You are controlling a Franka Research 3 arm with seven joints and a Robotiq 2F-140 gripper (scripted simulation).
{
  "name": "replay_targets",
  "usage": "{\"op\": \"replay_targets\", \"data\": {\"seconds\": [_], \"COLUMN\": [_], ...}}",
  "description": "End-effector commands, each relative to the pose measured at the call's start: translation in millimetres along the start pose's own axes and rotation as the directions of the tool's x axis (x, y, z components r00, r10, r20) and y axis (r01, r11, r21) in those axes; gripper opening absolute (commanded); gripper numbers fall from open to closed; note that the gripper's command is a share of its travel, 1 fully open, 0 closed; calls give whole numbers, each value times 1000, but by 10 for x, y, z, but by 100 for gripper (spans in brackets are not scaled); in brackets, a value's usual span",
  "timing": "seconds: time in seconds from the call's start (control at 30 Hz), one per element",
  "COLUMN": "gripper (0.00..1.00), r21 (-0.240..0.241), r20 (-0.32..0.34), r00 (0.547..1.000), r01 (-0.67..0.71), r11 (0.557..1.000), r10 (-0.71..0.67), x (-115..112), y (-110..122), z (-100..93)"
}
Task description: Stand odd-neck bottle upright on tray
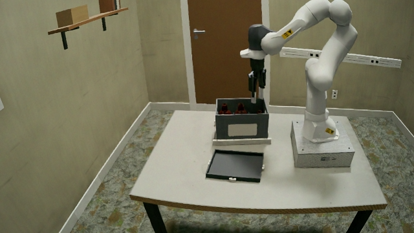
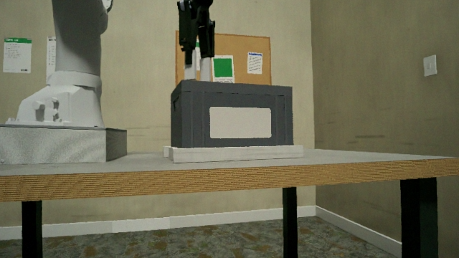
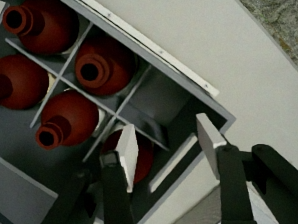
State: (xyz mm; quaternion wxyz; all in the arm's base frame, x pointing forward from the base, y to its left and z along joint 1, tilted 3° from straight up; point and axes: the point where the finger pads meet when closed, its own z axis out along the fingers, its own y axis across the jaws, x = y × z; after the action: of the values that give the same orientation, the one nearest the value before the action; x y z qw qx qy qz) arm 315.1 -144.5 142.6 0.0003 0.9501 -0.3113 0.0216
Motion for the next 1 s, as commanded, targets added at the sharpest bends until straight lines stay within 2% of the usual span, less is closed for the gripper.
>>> {"op": "replay_targets", "data": {"seconds": [0.0, 0.97], "gripper": [44, 44], "r21": [-1, -1], "r20": [-1, -1], "r00": [1000, 1000], "r01": [5, 5], "r11": [1000, 1000], "r10": [-5, -5], "x": [0, 1], "y": [7, 7], "z": [38, 332]}}
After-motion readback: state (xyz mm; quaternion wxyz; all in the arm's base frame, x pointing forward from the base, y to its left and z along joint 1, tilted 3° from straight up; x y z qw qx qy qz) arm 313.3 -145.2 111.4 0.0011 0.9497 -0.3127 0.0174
